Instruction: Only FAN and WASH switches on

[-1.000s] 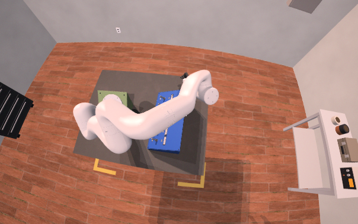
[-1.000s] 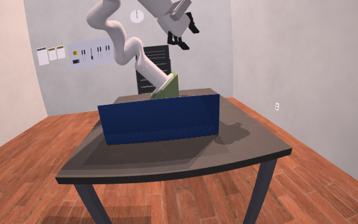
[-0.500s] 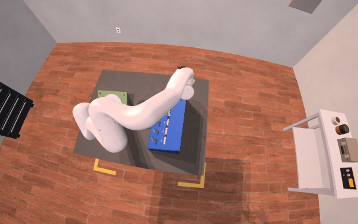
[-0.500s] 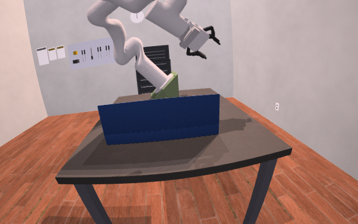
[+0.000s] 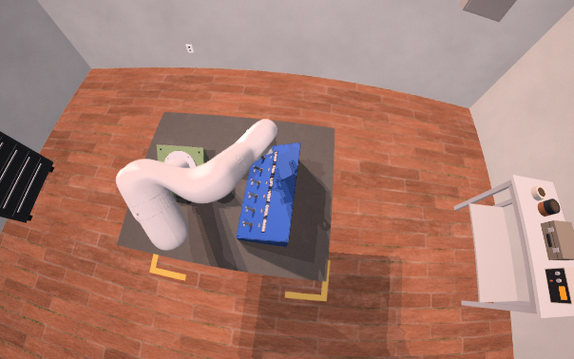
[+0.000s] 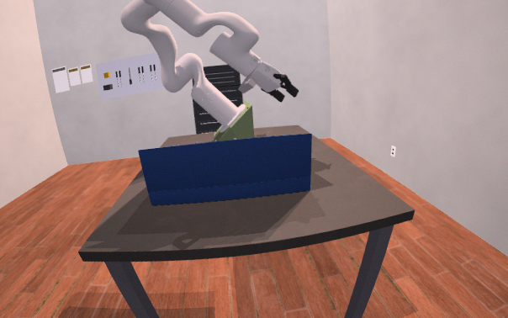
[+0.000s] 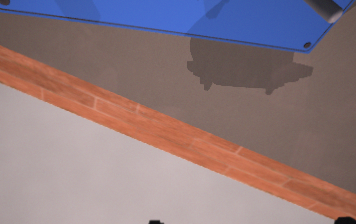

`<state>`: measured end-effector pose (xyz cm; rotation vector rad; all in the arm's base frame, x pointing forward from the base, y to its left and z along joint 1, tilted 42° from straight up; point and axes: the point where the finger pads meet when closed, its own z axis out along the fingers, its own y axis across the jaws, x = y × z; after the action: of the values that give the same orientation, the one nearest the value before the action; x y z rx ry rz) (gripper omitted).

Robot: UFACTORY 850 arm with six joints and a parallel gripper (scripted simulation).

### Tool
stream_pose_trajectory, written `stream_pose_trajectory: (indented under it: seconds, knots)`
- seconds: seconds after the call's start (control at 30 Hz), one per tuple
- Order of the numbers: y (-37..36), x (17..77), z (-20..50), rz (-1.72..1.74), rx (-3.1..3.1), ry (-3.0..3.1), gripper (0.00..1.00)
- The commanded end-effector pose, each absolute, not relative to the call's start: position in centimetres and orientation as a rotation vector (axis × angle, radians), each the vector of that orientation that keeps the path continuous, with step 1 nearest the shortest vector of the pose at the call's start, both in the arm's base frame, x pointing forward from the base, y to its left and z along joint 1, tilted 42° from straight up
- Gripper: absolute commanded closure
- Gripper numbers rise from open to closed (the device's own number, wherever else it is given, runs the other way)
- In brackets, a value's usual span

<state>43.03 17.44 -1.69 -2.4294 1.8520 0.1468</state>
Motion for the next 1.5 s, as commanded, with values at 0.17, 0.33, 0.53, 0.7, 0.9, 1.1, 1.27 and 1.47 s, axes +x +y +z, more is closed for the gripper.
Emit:
stream_pose_trajectory:
  seconds: [0.17, 0.33, 0.53, 0.7, 0.9, 1.1, 1.27, 1.47]
  knots:
    - [14.3, 38.6, -1.4, -0.125, -2.007, 2.277, 0.00]
    - [12.9, 37.0, -0.9, -0.314, -1.655, 2.574, 0.00]
    - [12.4, 36.3, -0.7, -0.509, -1.272, 2.757, 0.00]
    - [12.3, 36.2, -0.6, -0.636, -1.011, 2.814, 0.00]
    - [12.3, 36.2, -0.6, -0.819, -0.604, 2.800, 0.23]
    - [12.3, 36.2, -0.6, -0.960, -0.239, 2.680, 0.23]
    - [12.3, 36.2, -0.6, -1.027, -0.025, 2.551, 0.23]
    - [12.3, 36.2, -0.6, -1.030, -0.015, 2.544, 0.23]
